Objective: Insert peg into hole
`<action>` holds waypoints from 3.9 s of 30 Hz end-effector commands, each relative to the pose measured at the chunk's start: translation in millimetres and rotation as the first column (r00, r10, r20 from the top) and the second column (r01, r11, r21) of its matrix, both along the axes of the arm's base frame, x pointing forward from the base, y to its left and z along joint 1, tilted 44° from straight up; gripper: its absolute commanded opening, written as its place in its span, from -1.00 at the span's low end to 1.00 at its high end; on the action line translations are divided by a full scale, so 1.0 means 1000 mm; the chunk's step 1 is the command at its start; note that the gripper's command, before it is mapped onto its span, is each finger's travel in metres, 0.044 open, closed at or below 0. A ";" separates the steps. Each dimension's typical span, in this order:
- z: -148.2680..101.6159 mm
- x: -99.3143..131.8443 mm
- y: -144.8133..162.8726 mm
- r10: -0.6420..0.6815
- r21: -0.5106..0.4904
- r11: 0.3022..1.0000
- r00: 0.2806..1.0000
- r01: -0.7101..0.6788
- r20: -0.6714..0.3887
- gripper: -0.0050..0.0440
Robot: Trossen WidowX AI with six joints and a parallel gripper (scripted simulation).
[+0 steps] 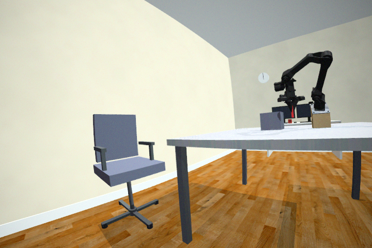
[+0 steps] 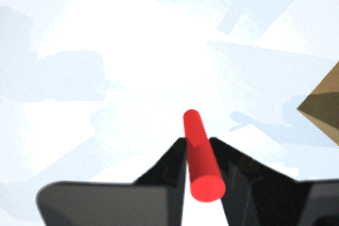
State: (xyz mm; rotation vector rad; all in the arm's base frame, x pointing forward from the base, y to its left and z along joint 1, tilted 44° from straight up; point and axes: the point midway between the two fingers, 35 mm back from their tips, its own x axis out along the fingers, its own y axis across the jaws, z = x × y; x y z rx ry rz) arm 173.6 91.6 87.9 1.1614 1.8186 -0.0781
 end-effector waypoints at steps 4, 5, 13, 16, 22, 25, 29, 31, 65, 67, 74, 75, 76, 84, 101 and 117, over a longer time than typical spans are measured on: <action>0.003 0.019 -0.013 -0.002 -0.005 1.000 1.000 0.002 0.002 -0.80; 0.004 0.021 -0.015 -0.002 -0.005 1.000 1.000 0.002 0.002 -0.80; 0.005 0.036 -0.028 -0.002 -0.005 1.000 1.000 0.002 0.002 -0.80; 0.005 0.043 -0.035 -0.001 -0.004 1.000 1.000 0.001 0.001 -0.80; 0.005 0.057 -0.050 -0.001 0.000 1.000 1.000 0.001 0.001 -0.80; 0.005 0.059 -0.052 0.000 0.000 1.000 1.000 0.000 0.001 -0.80; 0.004 0.067 -0.063 0.000 0.004 1.000 1.000 0.000 0.000 -0.80; 0.003 0.071 -0.068 0.001 0.006 1.000 1.000 -0.001 0.000 -0.80; -0.018 0.120 -0.109 0.007 0.004 1.000 1.000 -0.008 0.024 -0.80; -0.021 0.126 -0.111 0.007 0.005 1.000 1.000 -0.007 0.022 -0.80; -0.031 0.144 -0.119 0.005 0.008 1.000 1.000 -0.005 0.015 -0.80; -0.031 0.144 -0.119 0.005 0.008 1.000 1.000 -0.005 0.015 -0.80; -0.031 0.144 -0.119 0.005 0.008 1.000 1.000 -0.005 0.015 -0.80; -0.046 0.164 -0.127 0.003 0.012 1.000 1.000 -0.003 0.007 -0.80; -0.067 0.179 -0.126 0.002 0.015 1.000 1.000 -0.002 0.000 -0.80; -0.103 0.175 -0.092 0.002 0.015 1.000 1.000 -0.002 0.000 -0.80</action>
